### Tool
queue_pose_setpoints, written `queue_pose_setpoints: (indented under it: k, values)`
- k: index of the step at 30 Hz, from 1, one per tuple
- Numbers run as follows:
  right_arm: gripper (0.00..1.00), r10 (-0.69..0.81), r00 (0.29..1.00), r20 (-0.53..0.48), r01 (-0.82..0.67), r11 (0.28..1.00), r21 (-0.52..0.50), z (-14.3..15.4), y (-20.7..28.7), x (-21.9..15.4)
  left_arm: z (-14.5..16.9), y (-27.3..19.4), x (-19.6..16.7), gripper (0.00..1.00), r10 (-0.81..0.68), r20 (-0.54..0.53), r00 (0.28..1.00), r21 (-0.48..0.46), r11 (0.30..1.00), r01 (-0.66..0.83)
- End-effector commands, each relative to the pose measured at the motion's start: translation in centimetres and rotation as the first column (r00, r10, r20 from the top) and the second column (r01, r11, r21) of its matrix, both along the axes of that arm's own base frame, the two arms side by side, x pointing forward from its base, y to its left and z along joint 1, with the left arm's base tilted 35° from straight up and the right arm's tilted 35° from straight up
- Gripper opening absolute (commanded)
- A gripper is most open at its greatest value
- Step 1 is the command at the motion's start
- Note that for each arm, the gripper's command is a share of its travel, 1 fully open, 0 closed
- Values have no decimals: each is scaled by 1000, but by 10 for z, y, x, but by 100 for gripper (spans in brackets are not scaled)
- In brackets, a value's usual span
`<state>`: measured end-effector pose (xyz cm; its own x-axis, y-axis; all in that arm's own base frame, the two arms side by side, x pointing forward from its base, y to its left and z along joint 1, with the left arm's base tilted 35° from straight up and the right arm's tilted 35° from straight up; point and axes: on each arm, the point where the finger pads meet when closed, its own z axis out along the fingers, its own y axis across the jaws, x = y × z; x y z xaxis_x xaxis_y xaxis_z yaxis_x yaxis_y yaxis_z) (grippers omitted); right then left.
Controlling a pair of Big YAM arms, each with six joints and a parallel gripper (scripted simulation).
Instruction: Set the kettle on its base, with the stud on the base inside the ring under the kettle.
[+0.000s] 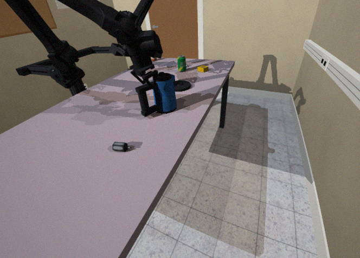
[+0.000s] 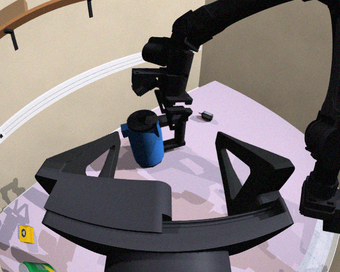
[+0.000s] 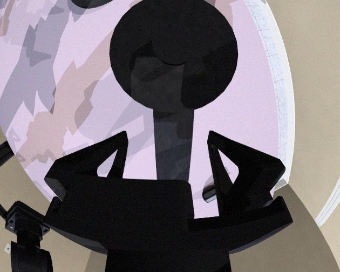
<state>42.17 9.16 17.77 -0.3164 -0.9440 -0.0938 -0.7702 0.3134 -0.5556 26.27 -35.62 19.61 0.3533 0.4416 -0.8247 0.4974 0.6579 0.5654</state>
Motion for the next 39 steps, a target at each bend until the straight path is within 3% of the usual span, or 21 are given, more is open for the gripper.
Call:
queue_pose_setpoints:
  k: [1, 4, 11, 15, 17, 18, 24, 26, 28, 29, 35, 39]
  values:
    - [83, 24, 999, 48, -24, 1000, 10, 17, 4, 16, 6, -1, -2, 100, -4, 11, 1000, -17, 1000, 4]
    - [83, 23, 999, 44, -23, 1000, 8, 11, 3, 19, -8, 4, 2, 100, 8, -4, 1000, 27, 1000, -8]
    - [83, 23, 999, 43, -24, 1000, 8, 2, 2, 25, -2, -1, 6, 100, 10, 1, 1000, 15, 1000, -10]
    - [50, 29, 998, 58, -30, 999, 12, 9, 4, 23, -2, -1, 6, 100, 10, 1, 1000, 15, 1000, -10]
    - [50, 29, 998, 58, -30, 999, 12, 9, 4, 23, -2, -1, 6, 100, 10, 1, 1000, 15, 1000, -10]
    - [42, 28, 998, 62, -29, 999, 13, 10, 4, 22, 6, -4, 1, 100, -3, 7, 1000, -14, 1000, 3]
    - [25, 27, 997, 70, -28, 999, 16, 14, 3, 20, 6, -4, 1, 100, -3, 7, 1000, -14, 1000, 3]
    - [3, 26, 998, 65, -27, 1000, 14, 11, 2, 18, 6, -4, 1, 100, -3, 7, 1000, -14, 1000, 3]
    - [25, 28, 997, 68, -29, 999, 17, 15, 5, 17, 6, -4, 1, 100, -3, 7, 1000, -14, 1000, 3]
    - [28, 30, 997, 75, -32, 999, 22, 23, 10, 16, 6, -4, 1, 100, -3, 7, 1000, -14, 1000, 3]
    - [28, 35, 994, 103, -39, 999, 38, 49, 21, 10, 6, -4, 1, 100, -3, 7, 1000, -14, 1000, 3]
    - [28, 46, 987, 154, -56, 996, 62, 85, 31, 2, 6, -4, 1, 100, -3, 7, 1000, -14, 1000, 3]
